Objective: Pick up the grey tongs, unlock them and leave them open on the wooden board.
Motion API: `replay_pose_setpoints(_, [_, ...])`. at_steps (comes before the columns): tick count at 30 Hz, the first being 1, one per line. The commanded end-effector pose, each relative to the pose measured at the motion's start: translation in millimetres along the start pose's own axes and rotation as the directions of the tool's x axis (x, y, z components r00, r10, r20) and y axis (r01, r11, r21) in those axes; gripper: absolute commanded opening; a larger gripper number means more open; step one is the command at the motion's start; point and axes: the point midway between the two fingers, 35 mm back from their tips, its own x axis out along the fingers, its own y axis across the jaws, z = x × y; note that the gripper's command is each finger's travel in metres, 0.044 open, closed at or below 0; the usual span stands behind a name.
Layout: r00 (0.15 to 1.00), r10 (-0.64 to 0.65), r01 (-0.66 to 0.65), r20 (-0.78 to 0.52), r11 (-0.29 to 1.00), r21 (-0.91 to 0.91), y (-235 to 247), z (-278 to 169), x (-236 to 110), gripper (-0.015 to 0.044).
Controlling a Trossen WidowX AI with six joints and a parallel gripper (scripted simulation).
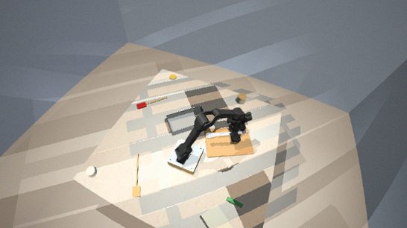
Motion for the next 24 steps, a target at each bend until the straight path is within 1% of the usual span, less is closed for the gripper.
replay_pose_setpoints(1, [1.0, 0.014, -0.014, -0.002, 1.0, 0.007, 1.9, 1.7, -5.4, -0.015])
replay_pose_setpoints(8, [1.0, 0.014, -0.014, -0.002, 1.0, 0.007, 2.0, 2.0, -2.7, -0.015])
replay_pose_setpoints(24, [1.0, 0.014, -0.014, -0.002, 1.0, 0.007, 2.8, 3.1, 23.6, -0.015])
